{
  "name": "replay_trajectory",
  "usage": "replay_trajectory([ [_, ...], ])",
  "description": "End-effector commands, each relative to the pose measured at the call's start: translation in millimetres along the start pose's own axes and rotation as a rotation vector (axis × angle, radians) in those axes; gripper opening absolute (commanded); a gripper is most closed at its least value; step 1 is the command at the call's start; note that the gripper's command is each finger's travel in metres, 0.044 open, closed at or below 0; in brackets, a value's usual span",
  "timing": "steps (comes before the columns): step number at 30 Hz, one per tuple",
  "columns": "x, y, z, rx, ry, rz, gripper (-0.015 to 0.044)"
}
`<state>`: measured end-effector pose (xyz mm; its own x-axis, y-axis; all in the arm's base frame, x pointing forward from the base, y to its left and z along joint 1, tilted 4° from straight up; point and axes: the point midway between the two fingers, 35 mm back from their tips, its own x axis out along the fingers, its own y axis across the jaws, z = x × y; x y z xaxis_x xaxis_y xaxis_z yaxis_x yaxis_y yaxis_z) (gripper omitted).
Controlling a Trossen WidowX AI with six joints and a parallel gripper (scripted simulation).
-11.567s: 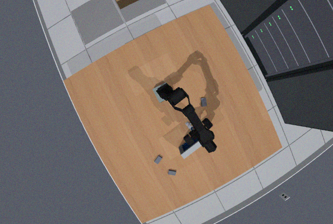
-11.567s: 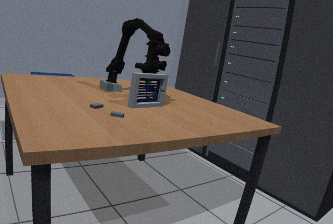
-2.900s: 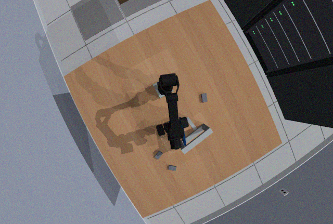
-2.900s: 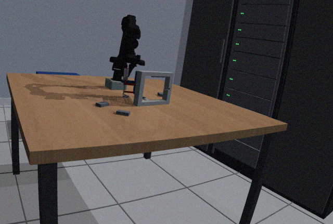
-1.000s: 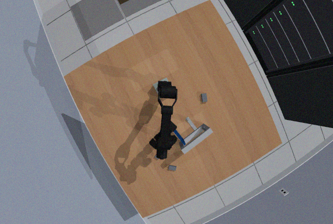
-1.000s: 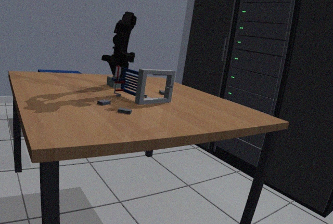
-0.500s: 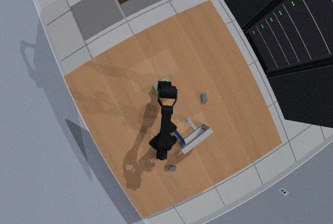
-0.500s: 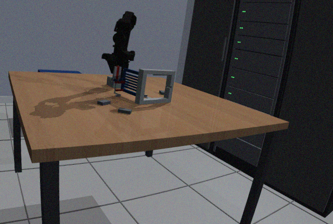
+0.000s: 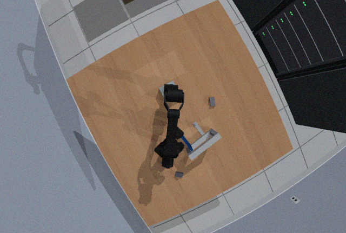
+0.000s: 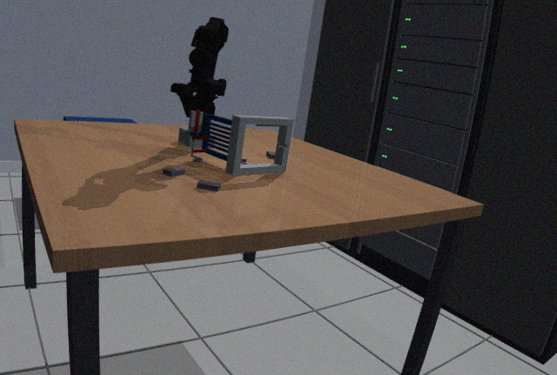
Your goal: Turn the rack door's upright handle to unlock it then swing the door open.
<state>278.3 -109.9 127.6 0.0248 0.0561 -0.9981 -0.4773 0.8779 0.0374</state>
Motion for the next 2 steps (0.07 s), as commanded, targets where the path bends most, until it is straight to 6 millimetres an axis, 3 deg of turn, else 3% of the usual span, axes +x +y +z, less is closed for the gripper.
replay_trajectory([
  [1,-9.4,-0.5,1.4,-0.004,-0.011,-0.005,0.0299],
  [2,-10.7,-0.5,1.3,-0.004,-0.011,-0.005,0.0299],
])
